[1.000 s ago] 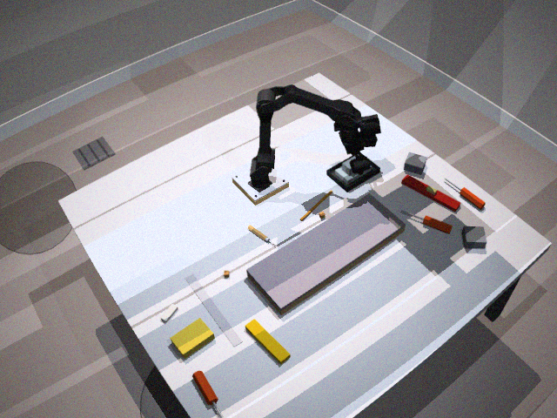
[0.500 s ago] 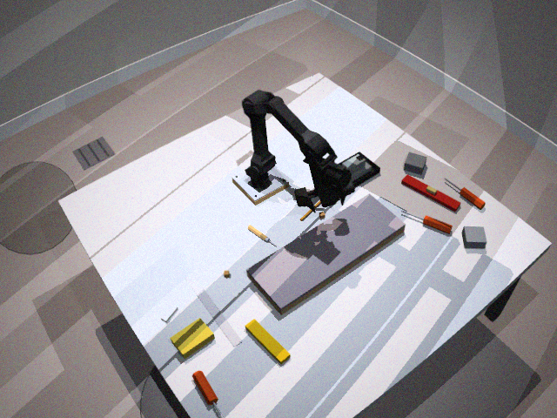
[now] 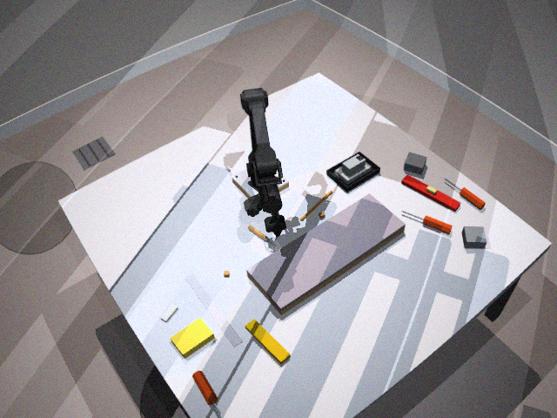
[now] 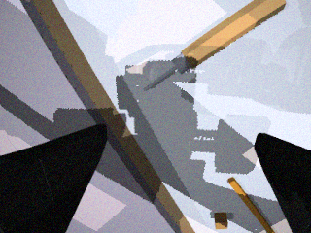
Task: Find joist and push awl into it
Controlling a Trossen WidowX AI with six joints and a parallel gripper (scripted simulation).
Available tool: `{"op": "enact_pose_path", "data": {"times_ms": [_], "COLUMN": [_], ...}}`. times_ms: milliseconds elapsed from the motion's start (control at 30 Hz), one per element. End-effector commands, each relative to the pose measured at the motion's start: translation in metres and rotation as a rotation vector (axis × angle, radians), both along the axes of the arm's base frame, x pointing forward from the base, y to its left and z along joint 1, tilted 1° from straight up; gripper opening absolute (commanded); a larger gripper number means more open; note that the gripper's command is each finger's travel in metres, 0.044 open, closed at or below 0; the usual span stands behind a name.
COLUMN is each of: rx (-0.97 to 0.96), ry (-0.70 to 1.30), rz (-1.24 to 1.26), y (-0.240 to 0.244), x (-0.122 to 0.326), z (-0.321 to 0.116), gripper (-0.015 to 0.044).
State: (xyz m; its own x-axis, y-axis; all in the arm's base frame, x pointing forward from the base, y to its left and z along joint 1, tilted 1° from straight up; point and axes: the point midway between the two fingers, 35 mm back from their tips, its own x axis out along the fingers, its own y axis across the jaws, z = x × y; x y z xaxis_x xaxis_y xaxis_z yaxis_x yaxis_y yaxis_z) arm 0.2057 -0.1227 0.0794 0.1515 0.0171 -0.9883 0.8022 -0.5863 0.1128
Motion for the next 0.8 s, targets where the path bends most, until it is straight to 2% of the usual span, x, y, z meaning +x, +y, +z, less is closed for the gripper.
{"op": "enact_pose_path", "data": {"times_ms": [0,67,133,767], "rx": [0.073,0.09,0.095,0.096], "ry": [0.046,0.052,0.054,0.054], "rz": [-0.68,-0.836,-0.881,-0.881], "y": [-0.034,-0.04,-0.041,-0.032], "x": [-0.061,-0.075,-0.079,-0.083], "z": [-0.013,-0.016,-0.017,-0.017], "gripper": [0.044,0.044,0.044,0.044]}}
